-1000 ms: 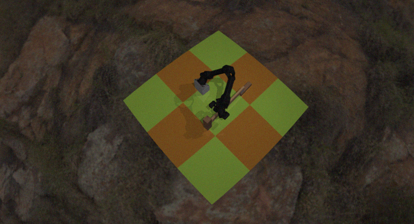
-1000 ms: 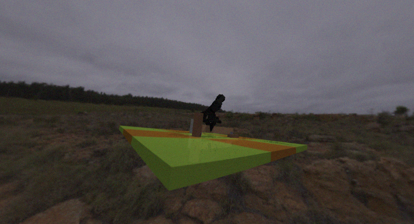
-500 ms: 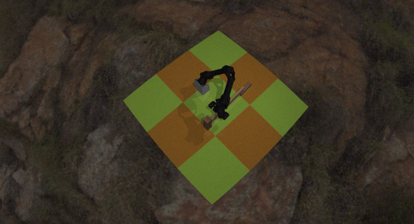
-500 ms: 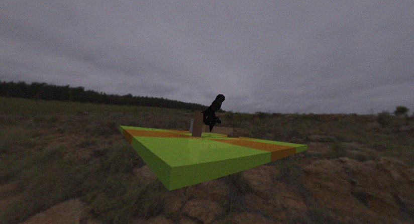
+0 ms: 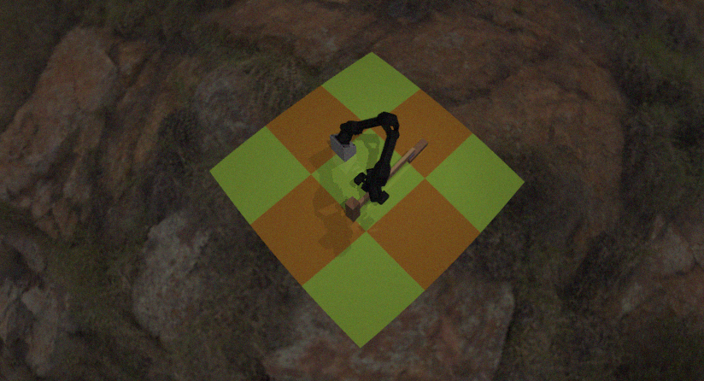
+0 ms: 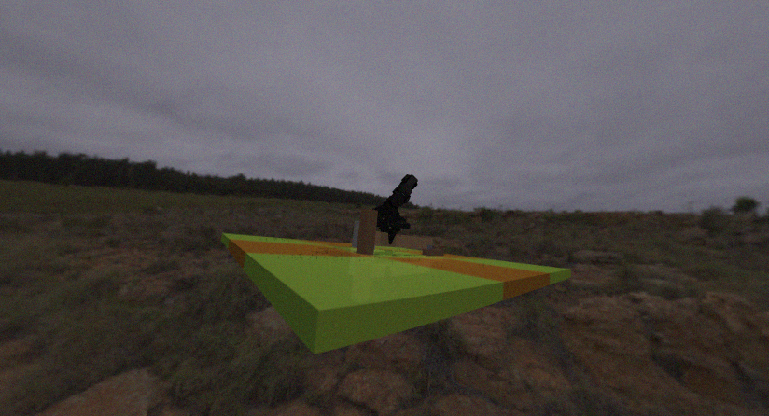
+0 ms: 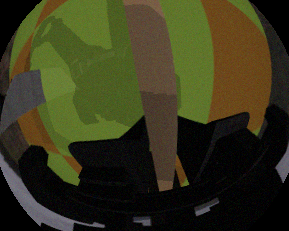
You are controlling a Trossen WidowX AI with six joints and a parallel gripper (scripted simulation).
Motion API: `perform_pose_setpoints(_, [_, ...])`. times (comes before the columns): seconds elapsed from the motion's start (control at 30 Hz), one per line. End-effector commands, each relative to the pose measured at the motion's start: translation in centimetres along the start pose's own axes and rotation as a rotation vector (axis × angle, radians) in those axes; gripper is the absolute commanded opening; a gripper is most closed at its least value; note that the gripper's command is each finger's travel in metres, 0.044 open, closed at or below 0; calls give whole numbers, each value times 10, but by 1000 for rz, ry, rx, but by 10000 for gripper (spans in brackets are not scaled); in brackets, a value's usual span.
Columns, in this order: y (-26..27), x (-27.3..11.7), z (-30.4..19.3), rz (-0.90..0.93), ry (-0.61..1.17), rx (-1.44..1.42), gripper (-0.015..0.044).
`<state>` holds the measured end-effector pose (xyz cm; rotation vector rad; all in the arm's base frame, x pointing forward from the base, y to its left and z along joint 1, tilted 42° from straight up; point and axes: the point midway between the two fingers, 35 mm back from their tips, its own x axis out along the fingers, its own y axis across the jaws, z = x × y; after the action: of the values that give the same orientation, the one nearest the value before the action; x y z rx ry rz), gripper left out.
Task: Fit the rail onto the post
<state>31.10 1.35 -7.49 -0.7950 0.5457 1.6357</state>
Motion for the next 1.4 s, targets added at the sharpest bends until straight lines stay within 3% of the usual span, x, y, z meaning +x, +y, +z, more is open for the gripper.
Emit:
perform_pose_setpoints(0.0, [-1, -2, -3, -7, 2, -1, 0])
perform_pose_setpoints(0.43, [-1, -3, -7, -8, 2, -1, 0])
perform_pose_setpoints(1.0, [0, 0, -4, 0, 0, 0, 440])
perform_pose_setpoints(1.2, [0, -2, -2, 0, 1, 0, 440])
perform_pose_setpoints(1.37, [0, -30, 26, -7, 2, -1, 440])
